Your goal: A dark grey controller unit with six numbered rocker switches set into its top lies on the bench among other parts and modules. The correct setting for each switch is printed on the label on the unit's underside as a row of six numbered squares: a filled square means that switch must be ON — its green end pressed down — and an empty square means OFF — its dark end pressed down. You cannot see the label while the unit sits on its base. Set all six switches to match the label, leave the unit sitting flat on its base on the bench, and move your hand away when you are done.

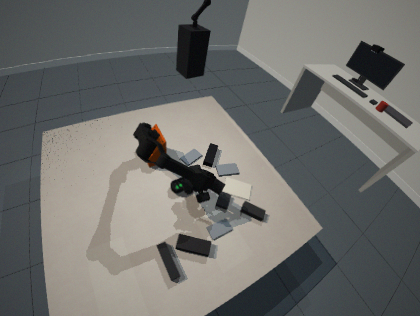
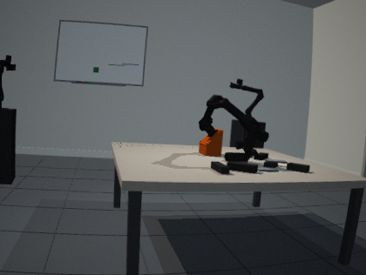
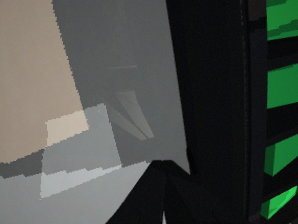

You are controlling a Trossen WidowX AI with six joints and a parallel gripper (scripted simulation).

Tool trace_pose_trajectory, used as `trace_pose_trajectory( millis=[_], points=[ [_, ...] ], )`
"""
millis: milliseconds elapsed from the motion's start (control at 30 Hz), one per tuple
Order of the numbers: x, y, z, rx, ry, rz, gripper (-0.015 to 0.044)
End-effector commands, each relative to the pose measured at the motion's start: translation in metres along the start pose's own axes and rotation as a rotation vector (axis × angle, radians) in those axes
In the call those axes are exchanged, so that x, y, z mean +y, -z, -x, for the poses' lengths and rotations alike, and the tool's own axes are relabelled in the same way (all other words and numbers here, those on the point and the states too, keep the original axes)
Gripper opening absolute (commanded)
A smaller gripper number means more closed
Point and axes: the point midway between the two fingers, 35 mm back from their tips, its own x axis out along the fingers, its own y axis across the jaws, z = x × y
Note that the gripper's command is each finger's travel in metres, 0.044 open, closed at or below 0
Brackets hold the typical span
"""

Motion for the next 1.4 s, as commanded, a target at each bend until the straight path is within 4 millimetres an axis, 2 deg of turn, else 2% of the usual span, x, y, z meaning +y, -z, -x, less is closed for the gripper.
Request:
trace_pose_trajectory(
  millis=[0, 900, 933, 1000, 1167, 1367],
  points=[
    [-0.010, -0.002, -0.006, -0.012, 0.022, 0.010, 0.0000],
    [-0.021, -0.005, -0.009, -0.012, 0.022, 0.010, 0.0000],
    [-0.011, -0.002, -0.002, 0.000, 0.004, 0.002, 0.0000],
    [-0.004, -0.001, 0.009, -0.001, 0.007, 0.003, 0.0000],
    [0.018, -0.002, 0.053, -0.008, 0.018, 0.008, 0.0000],
    [0.020, -0.002, 0.059, -0.010, 0.020, 0.009, 0.0000]
  ],
)
